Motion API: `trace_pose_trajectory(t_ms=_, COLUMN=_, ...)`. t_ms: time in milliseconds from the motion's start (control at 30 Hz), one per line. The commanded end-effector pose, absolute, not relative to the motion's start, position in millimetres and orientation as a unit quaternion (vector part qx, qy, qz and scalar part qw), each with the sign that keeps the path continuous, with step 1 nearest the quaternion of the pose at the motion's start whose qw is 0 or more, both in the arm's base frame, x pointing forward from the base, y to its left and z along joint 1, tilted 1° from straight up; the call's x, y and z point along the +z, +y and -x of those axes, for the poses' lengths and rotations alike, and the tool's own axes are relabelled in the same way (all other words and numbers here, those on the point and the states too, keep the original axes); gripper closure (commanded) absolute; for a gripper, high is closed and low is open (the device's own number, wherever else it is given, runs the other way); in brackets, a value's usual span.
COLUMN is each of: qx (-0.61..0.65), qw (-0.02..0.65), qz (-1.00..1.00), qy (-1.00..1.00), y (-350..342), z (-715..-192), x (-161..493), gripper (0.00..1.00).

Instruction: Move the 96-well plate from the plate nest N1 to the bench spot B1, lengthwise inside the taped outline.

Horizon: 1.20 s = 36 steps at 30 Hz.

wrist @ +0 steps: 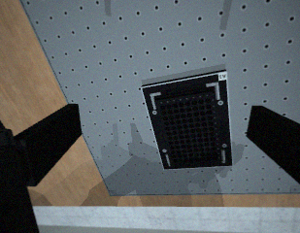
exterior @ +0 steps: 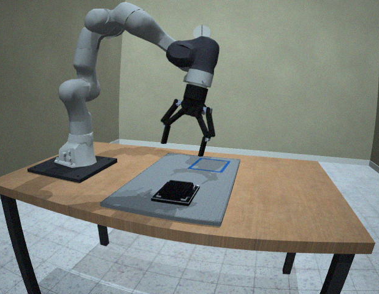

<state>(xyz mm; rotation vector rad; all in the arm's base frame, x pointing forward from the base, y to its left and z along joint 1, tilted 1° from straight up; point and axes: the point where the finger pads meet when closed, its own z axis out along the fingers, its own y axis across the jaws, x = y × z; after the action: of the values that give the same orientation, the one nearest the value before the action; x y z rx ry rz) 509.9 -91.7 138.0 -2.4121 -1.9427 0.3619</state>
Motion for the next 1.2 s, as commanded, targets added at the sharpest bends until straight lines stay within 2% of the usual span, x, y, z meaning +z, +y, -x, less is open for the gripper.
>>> trace_pose_trajectory(t_ms=0, qx=0.112, qw=0.013, qz=0.754, qy=-0.648, y=-104, z=-512, x=126, gripper=0.0)
trace_pose_trajectory(t_ms=467, qx=0.073, qw=0.024, qz=0.72, qy=-0.69, y=-147, z=-506, x=86, gripper=0.0)
trace_pose_trajectory(t_ms=733, qx=0.014, qw=0.0, qz=0.701, qy=-0.713, y=-173, z=-518, x=96, gripper=0.0)
trace_pose_trajectory(t_ms=1167, qx=0.006, qw=-0.005, qz=0.698, qy=-0.716, y=-177, z=-520, x=99, gripper=0.0)
